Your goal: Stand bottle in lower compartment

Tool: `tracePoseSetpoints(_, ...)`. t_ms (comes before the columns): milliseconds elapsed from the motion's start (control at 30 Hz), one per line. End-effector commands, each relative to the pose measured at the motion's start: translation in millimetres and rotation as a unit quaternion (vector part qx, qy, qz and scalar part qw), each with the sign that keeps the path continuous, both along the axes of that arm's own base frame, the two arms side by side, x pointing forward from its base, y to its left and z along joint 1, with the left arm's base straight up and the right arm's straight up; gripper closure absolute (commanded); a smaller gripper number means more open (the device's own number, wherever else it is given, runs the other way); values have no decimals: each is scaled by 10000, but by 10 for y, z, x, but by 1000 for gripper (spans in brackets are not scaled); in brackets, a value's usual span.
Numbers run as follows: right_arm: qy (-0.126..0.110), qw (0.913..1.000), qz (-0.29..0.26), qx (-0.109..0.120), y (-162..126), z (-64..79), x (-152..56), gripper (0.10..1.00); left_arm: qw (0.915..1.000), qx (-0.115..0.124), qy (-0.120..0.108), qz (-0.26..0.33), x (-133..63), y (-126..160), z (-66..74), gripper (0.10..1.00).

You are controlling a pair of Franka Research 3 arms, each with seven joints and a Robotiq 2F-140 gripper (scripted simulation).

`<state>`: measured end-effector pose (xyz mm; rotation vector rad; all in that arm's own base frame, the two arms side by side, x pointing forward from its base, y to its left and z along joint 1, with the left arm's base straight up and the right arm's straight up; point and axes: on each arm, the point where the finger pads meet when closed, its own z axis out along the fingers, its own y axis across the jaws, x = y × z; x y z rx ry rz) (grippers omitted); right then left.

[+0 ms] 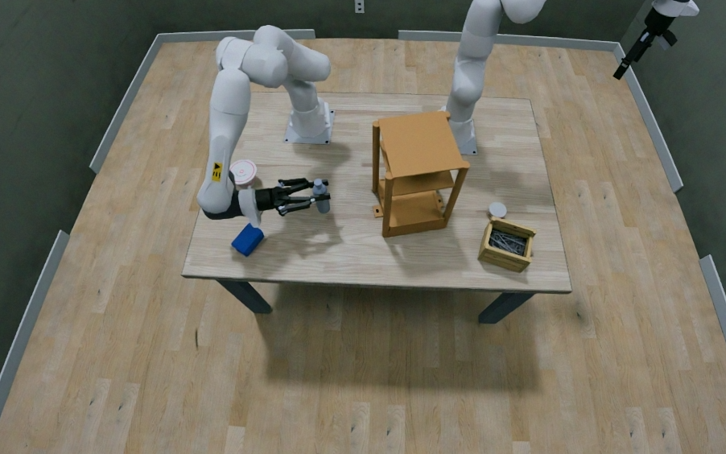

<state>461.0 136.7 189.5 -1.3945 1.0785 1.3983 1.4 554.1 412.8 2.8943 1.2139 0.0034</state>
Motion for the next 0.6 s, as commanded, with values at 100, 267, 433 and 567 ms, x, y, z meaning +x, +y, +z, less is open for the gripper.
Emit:
tracePoseSetpoints(100,-14,10000,-15,1,113,14,-9,999,10000,1,0,0,0,0,1,98)
tracePoseSetpoints(267,-14,10000,-15,1,228,14,-39,999,10000,1,0,0,0,0,1,98)
tracePoseSetpoints(433,-14,10000,-15,1,362,14,-74,999,10000,1,0,0,0,0,1,98)
tracePoseSetpoints(567,-14,10000,-15,1,419,14,-88,999,10000,1,0,0,0,0,1,98)
